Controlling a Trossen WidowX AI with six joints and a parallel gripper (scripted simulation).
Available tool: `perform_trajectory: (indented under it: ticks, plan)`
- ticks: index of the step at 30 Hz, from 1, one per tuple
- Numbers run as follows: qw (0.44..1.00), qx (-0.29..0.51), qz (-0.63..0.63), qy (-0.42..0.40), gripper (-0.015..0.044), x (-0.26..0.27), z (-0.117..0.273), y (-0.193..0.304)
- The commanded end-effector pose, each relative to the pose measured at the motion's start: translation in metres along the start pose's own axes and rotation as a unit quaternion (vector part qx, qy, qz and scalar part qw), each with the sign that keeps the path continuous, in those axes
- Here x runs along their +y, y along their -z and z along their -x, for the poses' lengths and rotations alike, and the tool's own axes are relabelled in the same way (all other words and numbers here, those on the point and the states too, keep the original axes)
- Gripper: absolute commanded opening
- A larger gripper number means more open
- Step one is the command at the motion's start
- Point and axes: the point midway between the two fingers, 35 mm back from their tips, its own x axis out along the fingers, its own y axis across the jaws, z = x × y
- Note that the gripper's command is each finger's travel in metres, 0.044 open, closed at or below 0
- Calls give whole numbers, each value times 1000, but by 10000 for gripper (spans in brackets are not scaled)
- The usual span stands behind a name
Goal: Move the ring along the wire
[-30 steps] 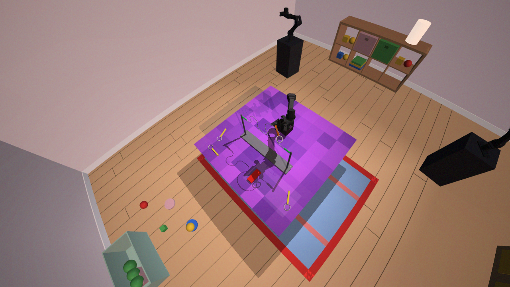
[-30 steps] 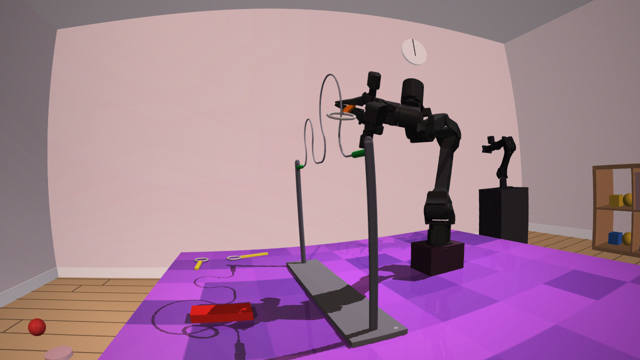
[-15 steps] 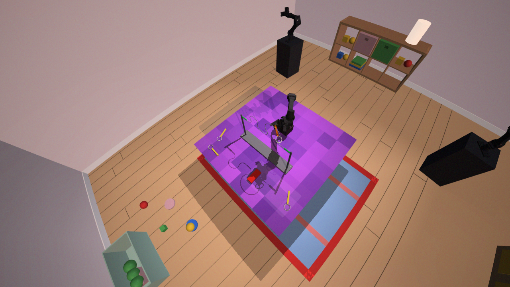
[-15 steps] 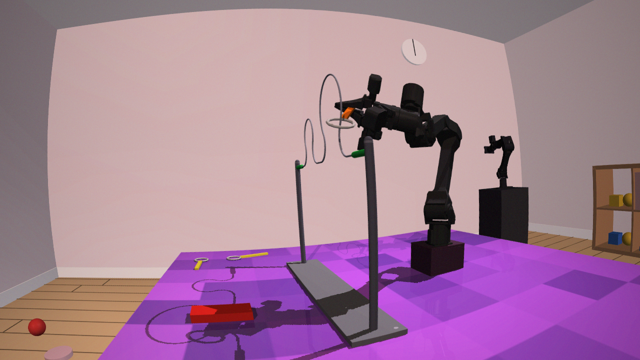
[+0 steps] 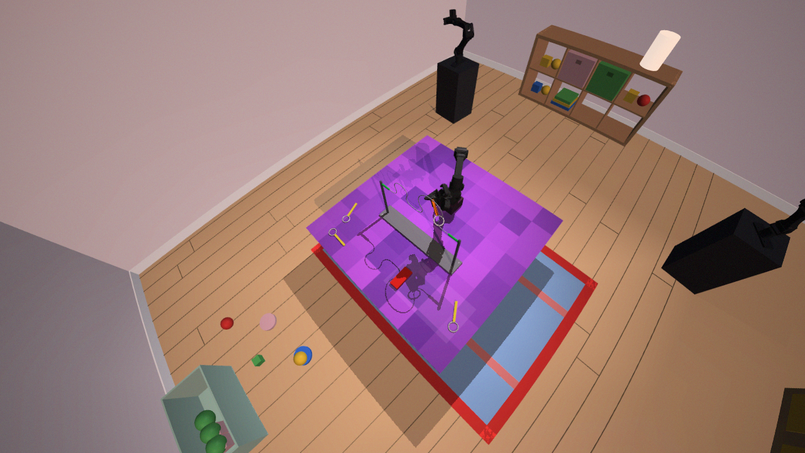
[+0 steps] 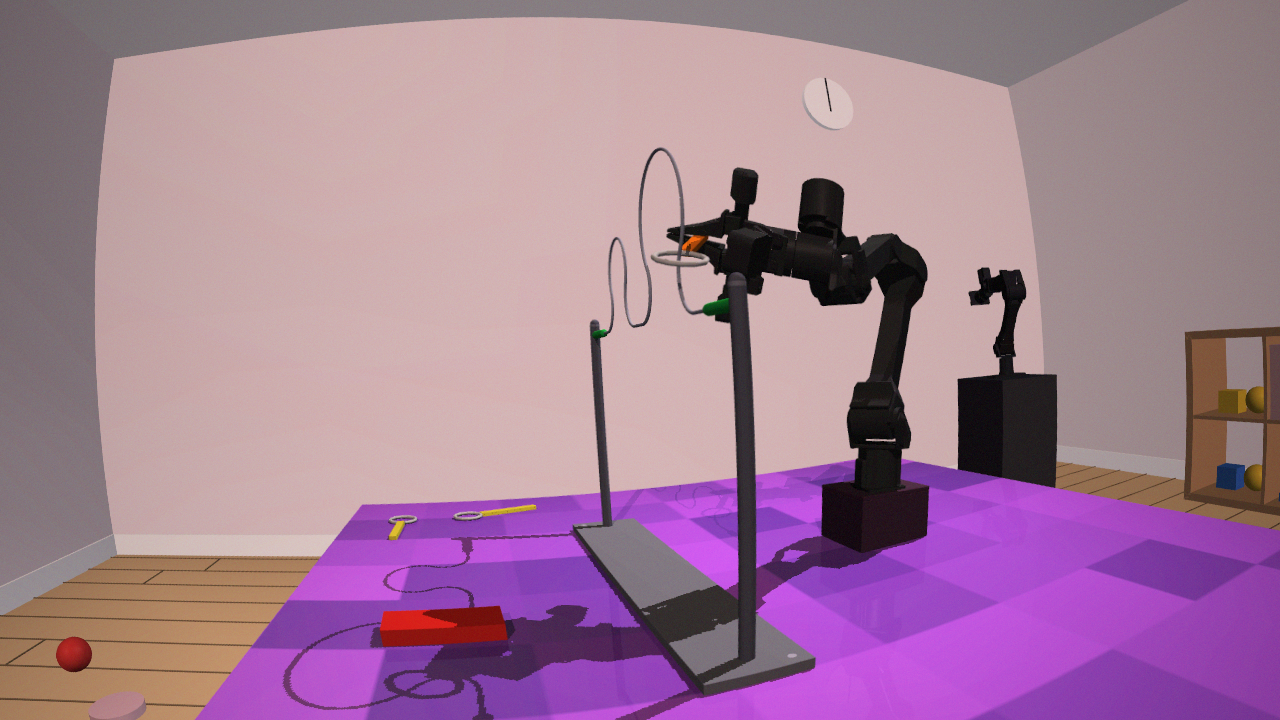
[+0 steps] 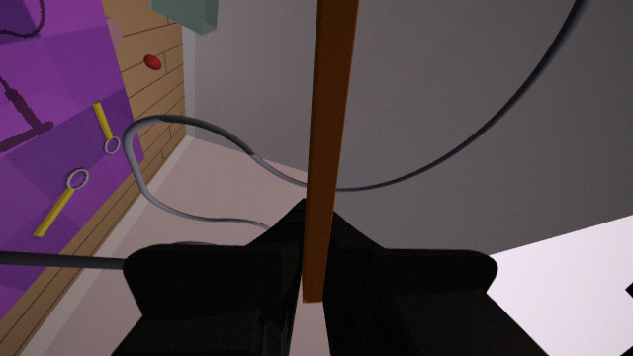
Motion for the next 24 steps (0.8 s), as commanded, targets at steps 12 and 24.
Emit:
perform_trajectory:
  ticks: [12,24]
  plan:
    - [989,11,-130,-74,-150,51,6,-5]
    - [960,18,-243,-135,-150,88,16,-20]
